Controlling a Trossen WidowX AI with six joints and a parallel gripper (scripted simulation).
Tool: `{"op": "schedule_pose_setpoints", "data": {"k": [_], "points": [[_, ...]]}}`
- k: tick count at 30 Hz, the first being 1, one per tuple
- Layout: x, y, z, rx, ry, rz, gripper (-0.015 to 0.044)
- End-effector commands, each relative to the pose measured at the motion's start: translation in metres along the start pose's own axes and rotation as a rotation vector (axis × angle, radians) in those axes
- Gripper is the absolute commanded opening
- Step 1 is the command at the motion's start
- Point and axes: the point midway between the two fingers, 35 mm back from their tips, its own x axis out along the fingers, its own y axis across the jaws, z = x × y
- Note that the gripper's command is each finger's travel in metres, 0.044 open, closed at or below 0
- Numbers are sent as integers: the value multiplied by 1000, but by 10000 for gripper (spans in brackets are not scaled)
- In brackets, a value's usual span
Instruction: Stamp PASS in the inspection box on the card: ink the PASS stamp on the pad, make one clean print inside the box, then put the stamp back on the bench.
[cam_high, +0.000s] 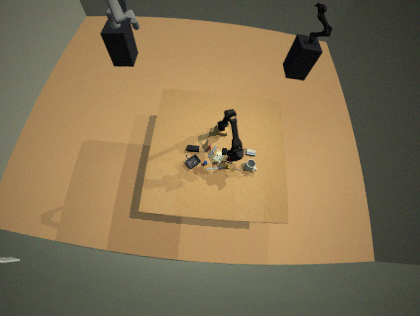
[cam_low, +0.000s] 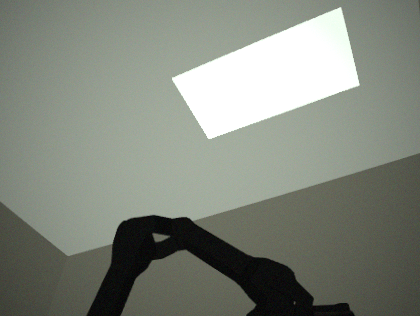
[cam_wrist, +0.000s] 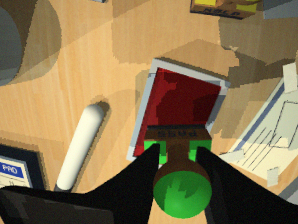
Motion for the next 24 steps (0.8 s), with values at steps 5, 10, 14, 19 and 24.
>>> {"op": "schedule_pose_setpoints", "data": {"k": [5,10,14,19,24], "points": [[-15,1,3,0,-11,3,0],[-23,1,2,0,-11,3,0],[-30,1,2,0,-11,3,0],[-38,0,2,0,-11,3,0],[-40,-1,2,-19,-11,3,0]]}}
